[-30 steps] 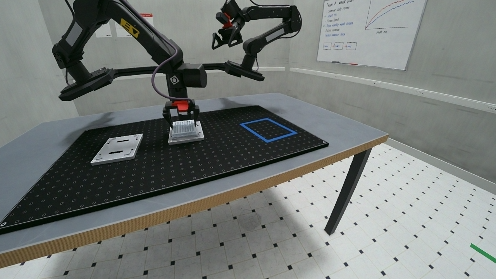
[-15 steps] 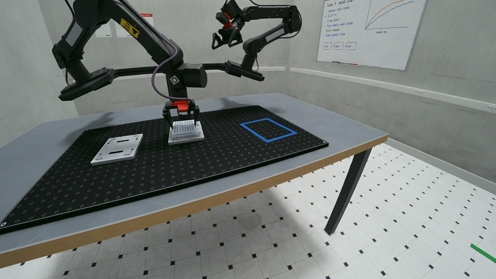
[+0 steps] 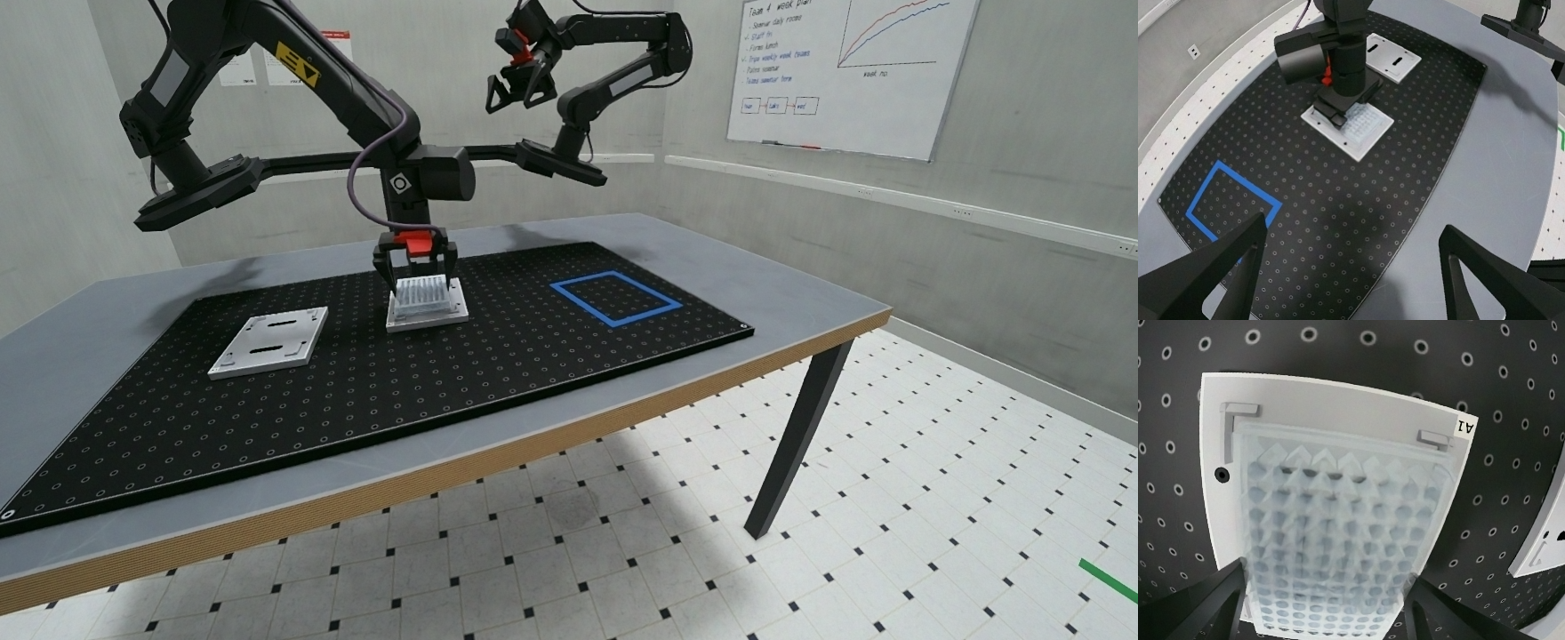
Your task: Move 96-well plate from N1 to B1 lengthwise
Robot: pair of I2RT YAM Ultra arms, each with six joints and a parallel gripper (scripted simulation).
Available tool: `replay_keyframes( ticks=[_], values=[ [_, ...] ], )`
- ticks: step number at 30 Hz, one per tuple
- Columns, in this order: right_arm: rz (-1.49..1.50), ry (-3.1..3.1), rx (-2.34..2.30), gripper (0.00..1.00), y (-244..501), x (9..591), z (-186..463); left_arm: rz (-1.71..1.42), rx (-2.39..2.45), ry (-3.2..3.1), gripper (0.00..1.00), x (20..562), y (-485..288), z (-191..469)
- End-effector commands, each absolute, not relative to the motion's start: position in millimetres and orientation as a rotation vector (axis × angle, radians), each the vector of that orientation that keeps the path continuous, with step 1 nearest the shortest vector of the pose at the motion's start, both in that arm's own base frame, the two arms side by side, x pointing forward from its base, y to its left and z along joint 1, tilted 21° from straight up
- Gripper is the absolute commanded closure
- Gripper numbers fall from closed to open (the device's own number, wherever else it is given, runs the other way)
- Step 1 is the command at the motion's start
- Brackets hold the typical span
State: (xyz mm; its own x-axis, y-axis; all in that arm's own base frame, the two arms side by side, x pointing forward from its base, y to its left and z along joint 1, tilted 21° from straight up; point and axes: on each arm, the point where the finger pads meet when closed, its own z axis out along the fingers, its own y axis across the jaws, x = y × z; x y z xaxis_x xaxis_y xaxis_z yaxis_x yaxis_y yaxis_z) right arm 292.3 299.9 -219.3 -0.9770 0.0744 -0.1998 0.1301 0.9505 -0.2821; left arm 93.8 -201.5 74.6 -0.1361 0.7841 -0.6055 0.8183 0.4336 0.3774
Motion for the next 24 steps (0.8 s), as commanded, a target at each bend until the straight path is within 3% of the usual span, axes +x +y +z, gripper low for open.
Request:
replay_keyframes(
  ticks=[1,24],
  values=[
    [-0.358,2.914,0.15,0.21,319,293,-207,-0.089,1.322,1.903,0.0,93,-207,90],
    [-0.381,2.904,0.149,0.21,310,303,-225,-0.089,1.322,1.903,0.0,93,-207,90]
  ],
)
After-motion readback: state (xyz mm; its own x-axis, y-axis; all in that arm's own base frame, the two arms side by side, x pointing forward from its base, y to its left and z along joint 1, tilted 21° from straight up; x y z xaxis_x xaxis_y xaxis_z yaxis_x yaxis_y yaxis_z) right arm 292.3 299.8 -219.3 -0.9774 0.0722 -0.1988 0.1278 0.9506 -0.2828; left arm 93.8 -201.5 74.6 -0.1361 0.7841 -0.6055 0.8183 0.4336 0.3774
